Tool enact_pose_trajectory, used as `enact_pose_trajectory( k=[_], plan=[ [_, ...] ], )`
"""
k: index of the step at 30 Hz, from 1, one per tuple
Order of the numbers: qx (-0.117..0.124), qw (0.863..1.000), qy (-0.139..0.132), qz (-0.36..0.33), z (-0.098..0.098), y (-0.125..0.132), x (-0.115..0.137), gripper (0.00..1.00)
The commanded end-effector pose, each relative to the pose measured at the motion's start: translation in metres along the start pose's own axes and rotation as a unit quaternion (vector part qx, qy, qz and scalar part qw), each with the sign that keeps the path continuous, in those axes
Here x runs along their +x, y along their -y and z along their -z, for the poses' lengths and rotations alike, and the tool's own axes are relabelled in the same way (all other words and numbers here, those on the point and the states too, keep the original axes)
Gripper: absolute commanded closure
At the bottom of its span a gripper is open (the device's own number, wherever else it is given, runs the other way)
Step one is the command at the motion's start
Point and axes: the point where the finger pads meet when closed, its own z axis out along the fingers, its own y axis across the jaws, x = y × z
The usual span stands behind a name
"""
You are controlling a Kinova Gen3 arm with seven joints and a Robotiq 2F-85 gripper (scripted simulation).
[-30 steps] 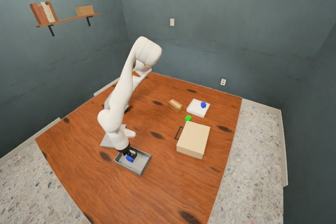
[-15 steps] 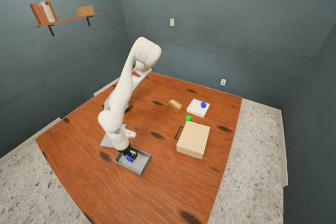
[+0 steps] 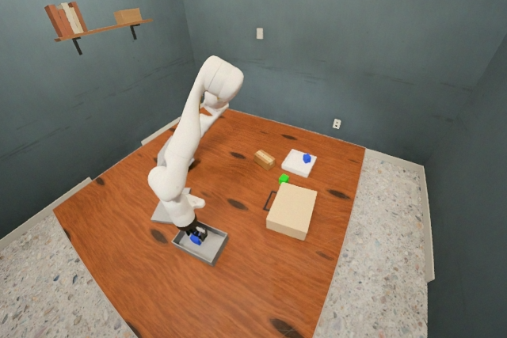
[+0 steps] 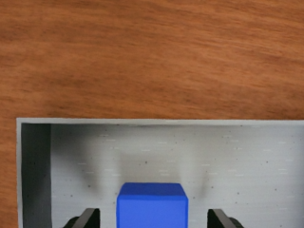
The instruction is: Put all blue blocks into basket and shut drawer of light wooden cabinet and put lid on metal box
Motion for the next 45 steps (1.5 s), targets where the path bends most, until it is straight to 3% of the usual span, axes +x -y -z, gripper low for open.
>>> enact_pose_trajectory(
  k=[1, 22, 23, 45],
  plan=[
    [-0.001, 1.0, 0.001, 0.001, -0.0013, -0.0005, -0.0002, 0.31],
    [-0.001, 1.0, 0.001, 0.001, -0.0013, -0.0005, -0.0002, 0.31],
    [-0.001, 1.0, 0.001, 0.001, -0.0013, -0.0005, -0.0002, 0.9],
    [-0.001, 1.0, 0.001, 0.001, -0.0014, -0.0005, -0.0002, 0.9]
  ],
)
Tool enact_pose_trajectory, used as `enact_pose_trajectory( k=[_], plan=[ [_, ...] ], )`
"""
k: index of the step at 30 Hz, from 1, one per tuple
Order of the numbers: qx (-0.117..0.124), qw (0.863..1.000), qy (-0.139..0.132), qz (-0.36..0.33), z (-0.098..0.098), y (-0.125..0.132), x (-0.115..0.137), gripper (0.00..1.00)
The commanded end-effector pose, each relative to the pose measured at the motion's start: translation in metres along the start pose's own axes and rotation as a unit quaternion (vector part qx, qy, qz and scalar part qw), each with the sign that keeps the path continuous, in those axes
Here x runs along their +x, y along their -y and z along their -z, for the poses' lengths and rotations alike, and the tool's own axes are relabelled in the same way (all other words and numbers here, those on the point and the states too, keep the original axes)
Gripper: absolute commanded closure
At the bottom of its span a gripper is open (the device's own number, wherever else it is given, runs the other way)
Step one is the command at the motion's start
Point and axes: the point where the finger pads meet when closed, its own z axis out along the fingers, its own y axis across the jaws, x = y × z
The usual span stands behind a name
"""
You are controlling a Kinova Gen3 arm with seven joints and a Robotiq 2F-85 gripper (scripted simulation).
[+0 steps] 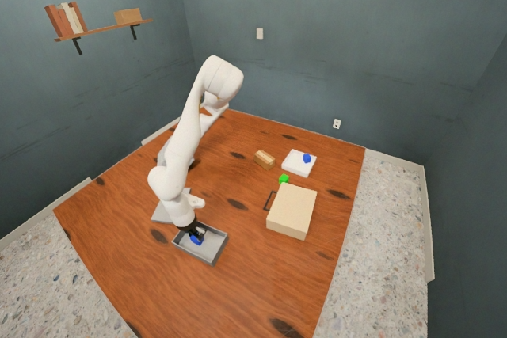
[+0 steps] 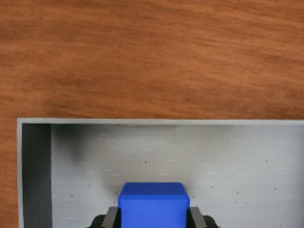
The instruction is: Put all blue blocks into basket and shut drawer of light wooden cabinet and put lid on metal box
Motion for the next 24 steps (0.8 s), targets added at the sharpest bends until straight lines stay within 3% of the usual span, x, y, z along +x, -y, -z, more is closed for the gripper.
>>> enact_pose_trajectory(
  k=[1, 24],
  plan=[
    [-0.001, 1.0, 0.0, 0.001, -0.0022, -0.0003, 0.0003, 0.9],
    [-0.001, 1.0, 0.0, 0.001, 0.005, -0.0005, 0.0003, 0.9]
  ],
)
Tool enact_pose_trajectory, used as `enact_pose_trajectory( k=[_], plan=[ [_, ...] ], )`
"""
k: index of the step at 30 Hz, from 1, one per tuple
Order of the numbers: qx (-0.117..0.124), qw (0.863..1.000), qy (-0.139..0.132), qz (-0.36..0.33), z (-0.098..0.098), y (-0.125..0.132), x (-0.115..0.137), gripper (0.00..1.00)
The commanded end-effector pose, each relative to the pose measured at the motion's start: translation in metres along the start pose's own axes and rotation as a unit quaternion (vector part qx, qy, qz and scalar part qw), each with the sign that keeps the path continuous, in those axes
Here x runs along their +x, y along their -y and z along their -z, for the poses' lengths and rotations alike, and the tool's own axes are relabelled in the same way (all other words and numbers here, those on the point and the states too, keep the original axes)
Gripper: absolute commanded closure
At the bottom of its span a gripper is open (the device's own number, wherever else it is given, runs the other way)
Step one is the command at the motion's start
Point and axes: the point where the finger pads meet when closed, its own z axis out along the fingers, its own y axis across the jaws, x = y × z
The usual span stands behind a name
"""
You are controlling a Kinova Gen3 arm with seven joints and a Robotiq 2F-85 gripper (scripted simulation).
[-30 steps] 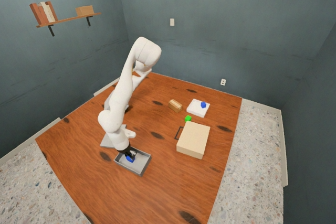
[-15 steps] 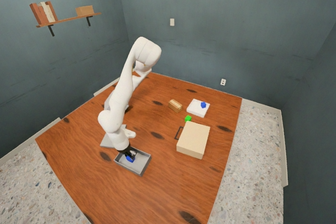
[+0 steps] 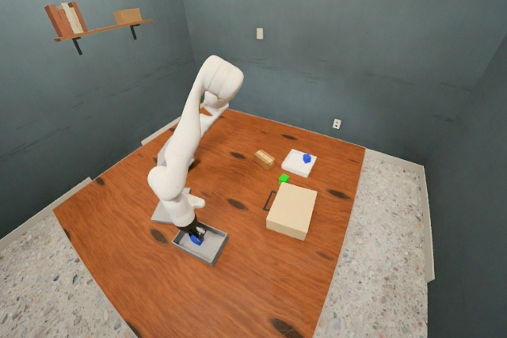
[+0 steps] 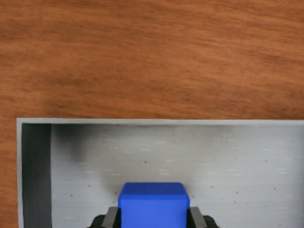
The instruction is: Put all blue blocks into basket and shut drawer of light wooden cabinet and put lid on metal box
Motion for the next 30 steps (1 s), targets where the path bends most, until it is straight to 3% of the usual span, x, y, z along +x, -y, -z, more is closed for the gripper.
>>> enact_pose_trajectory(
  k=[1, 9, 30],
  plan=[
    [0.0, 1.0, 0.0, 0.001, 0.006, 0.0, 0.0, 0.9],
    [-0.001, 1.0, 0.001, 0.002, 0.023, -0.001, 0.0, 0.9],
    [-0.001, 1.0, 0.002, 0.004, 0.102, -0.002, -0.002, 0.9]
  ],
)
